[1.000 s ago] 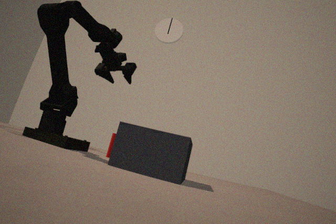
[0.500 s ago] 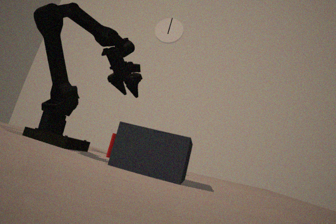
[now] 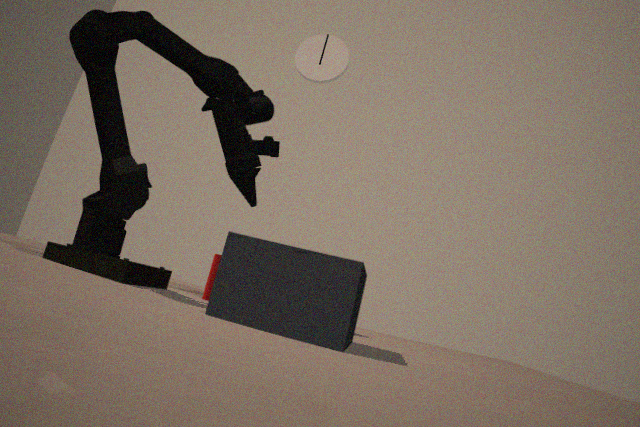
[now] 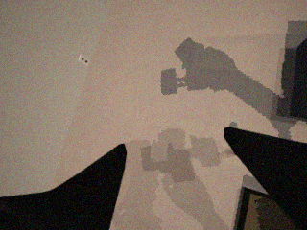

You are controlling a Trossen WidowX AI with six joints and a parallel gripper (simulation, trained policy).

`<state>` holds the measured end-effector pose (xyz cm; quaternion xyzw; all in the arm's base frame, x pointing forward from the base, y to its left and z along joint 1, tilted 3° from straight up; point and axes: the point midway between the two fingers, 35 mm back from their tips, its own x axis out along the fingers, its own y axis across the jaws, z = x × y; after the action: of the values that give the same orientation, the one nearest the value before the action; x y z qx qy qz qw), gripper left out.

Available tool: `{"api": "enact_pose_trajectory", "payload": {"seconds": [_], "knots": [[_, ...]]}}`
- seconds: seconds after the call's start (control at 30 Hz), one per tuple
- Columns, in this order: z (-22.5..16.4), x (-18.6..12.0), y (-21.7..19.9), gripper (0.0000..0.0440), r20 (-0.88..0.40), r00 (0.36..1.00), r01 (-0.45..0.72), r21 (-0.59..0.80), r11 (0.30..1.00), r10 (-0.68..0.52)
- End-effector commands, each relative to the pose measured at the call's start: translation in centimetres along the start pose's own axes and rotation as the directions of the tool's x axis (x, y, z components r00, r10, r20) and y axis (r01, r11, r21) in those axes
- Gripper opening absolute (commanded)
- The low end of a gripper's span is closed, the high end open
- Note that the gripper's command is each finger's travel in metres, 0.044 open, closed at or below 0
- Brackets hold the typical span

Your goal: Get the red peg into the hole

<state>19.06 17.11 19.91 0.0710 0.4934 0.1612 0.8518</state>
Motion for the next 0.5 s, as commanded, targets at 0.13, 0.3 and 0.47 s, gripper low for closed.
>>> {"api": "enact_pose_trajectory", "payload": {"seconds": [0.13,0.3,0.47], "knots": [[-1.6,1.5,-3.7,0.044,-0.115,0.984,0.156,0.21,0.965,-0.134],[-2.5,2.1,-5.8,0.044,-0.184,0.961,0.259,0.33,0.908,-0.207],[-3.7,2.9,-7.7,0.044,-0.259,0.927,0.363,0.434,0.824,-0.272]]}}
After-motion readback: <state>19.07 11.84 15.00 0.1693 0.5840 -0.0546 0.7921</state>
